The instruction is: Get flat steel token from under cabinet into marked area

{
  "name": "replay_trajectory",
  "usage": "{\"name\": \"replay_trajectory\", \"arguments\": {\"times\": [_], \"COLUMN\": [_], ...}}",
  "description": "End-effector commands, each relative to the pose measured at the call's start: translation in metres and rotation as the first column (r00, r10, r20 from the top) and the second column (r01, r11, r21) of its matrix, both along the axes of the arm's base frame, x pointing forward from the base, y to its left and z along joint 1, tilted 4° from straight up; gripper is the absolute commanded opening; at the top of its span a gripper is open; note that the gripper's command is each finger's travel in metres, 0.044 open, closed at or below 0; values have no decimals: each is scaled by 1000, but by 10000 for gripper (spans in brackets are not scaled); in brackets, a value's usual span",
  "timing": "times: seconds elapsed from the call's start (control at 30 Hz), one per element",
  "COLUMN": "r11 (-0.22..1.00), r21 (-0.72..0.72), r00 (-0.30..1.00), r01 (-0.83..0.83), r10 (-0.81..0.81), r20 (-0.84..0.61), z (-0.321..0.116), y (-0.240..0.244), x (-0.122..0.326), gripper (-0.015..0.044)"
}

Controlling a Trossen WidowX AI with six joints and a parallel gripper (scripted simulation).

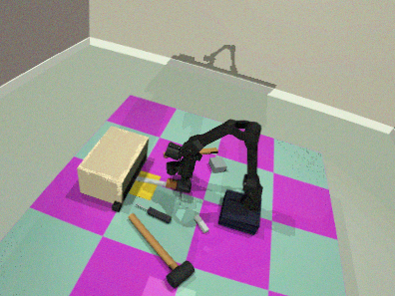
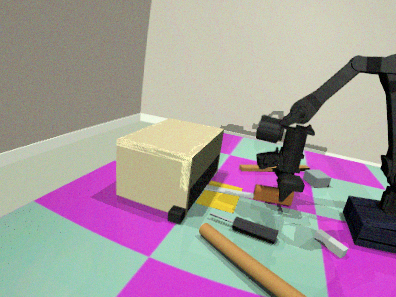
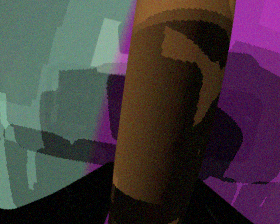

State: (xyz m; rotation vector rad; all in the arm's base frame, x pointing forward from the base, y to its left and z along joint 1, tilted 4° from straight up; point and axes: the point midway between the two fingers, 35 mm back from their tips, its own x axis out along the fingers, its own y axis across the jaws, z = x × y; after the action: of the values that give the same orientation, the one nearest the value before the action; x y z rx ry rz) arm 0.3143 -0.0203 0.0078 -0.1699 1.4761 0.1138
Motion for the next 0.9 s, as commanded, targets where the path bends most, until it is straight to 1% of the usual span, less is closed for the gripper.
{"name": "replay_trajectory", "arguments": {"times": [0.0, 0.87], "r11": [1000, 1000], "r21": [0, -1], "r00": [1000, 1000], "r01": [-6, -6], "r10": [6, 6], "r20": [-2, -4], "z": [-1, -4], "y": [-1, -8], "x": [-6, -36], "gripper": [0, 0]}}
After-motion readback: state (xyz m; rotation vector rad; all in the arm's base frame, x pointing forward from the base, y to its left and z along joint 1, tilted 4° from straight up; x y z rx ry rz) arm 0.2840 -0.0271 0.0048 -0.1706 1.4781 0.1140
